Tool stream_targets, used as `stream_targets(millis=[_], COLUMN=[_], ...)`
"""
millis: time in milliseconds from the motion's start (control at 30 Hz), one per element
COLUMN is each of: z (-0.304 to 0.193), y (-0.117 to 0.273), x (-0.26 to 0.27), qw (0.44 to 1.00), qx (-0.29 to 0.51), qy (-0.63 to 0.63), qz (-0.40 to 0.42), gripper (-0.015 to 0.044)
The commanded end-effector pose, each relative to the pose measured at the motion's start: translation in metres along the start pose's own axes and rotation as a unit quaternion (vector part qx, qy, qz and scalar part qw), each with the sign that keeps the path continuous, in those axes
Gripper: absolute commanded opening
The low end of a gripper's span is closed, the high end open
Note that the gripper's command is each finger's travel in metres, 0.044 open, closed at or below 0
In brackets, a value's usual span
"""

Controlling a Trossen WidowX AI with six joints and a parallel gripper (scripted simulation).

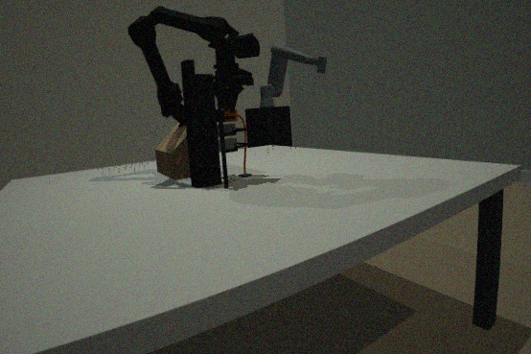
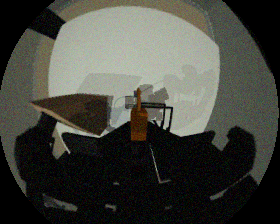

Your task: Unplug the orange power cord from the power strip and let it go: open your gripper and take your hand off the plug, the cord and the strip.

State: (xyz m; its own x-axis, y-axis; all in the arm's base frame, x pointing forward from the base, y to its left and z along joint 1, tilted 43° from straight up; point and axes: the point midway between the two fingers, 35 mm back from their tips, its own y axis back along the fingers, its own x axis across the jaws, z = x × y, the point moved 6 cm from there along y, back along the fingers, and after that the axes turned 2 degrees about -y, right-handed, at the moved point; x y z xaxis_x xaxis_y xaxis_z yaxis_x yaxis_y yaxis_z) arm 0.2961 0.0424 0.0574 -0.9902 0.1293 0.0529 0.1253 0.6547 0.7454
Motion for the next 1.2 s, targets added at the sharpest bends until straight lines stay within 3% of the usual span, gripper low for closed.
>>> stream_targets(millis=[0,67,967,1167], z=[0.0,0.0,0.041,0.033], y=[0.0,0.0,0.004,0.002], x=[0.0,0.0,0.0,0.0], qw=[1.0,1.0,1.0,1.0], qx=[0.0,0.0,-0.001,0.002], qy=[0.0,0.0,0.002,0.002], qz=[0.001,0.001,0.0,0.0], gripper=[0.0028,0.0,0.0,0.0158])
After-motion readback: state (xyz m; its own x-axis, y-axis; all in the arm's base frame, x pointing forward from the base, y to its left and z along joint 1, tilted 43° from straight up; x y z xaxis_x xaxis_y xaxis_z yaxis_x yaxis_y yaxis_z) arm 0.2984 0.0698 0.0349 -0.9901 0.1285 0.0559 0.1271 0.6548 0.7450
